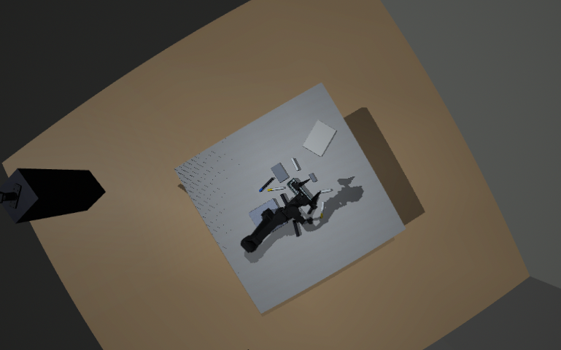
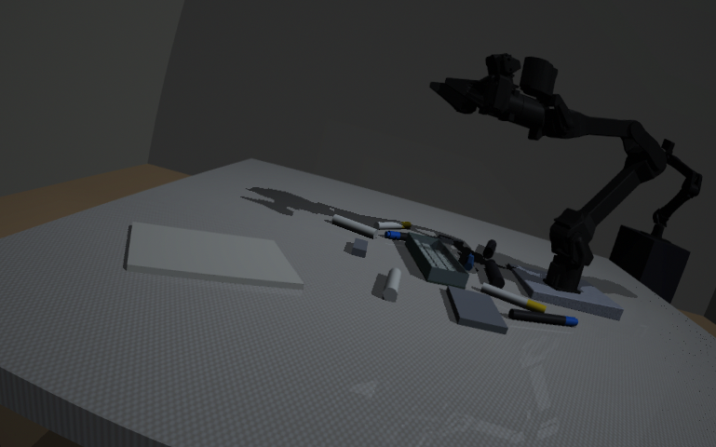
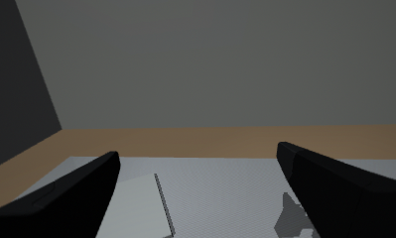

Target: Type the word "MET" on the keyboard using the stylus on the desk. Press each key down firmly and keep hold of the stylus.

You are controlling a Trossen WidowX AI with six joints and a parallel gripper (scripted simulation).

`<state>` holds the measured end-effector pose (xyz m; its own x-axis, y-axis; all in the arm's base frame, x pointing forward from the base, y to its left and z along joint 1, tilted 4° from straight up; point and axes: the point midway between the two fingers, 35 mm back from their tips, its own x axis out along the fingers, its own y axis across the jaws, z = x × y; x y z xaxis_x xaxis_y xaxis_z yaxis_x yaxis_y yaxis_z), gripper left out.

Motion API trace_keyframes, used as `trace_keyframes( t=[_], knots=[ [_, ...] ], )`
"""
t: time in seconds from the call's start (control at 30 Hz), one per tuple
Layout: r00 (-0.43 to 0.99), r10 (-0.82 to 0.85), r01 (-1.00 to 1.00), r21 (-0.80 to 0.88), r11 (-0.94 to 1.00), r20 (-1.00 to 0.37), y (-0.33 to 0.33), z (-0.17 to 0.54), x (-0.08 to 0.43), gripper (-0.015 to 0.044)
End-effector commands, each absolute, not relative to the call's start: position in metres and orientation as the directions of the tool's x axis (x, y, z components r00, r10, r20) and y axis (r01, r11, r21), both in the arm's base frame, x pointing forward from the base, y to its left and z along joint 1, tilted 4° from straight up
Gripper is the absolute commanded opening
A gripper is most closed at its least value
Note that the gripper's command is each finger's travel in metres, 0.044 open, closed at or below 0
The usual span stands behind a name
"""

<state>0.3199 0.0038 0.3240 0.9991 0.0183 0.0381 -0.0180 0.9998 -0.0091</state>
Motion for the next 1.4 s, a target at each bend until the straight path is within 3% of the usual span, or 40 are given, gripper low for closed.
trace_keyframes(
  t=[0.0, 0.13, 0.27, 0.4, 0.53, 0.63, 0.7, 1.1, 1.37],
  knots=[
    [0.999, 0.019, -0.019, -0.007, 1.000, 0.025, 0.004, 0.322, 0.321, 0.0414],
    [0.972, 0.037, -0.029, 0.036, 0.999, -0.232, 0.013, 0.270, 0.342, 0.0309],
    [0.851, 0.049, -0.017, 0.065, 0.998, -0.523, 0.025, 0.208, 0.350, 0.0204],
    [0.628, 0.038, 0.004, 0.052, 0.999, -0.777, 0.035, 0.147, 0.339, 0.0099],
    [0.337, -0.001, 0.019, 0.006, 1.000, -0.942, 0.041, 0.100, 0.313, 0.0000],
    [0.108, -0.046, 0.018, -0.045, 0.999, -0.993, 0.044, 0.076, 0.288, 0.0000],
    [0.058, -0.058, 0.016, -0.057, 0.998, -0.997, 0.044, 0.072, 0.283, 0.0000],
    [0.058, -0.058, 0.016, -0.057, 0.998, -0.997, 0.042, 0.073, 0.283, 0.0000],
    [0.058, -0.063, 0.016, -0.062, 0.998, -0.996, -0.024, 0.077, 0.282, 0.0000]
  ],
)
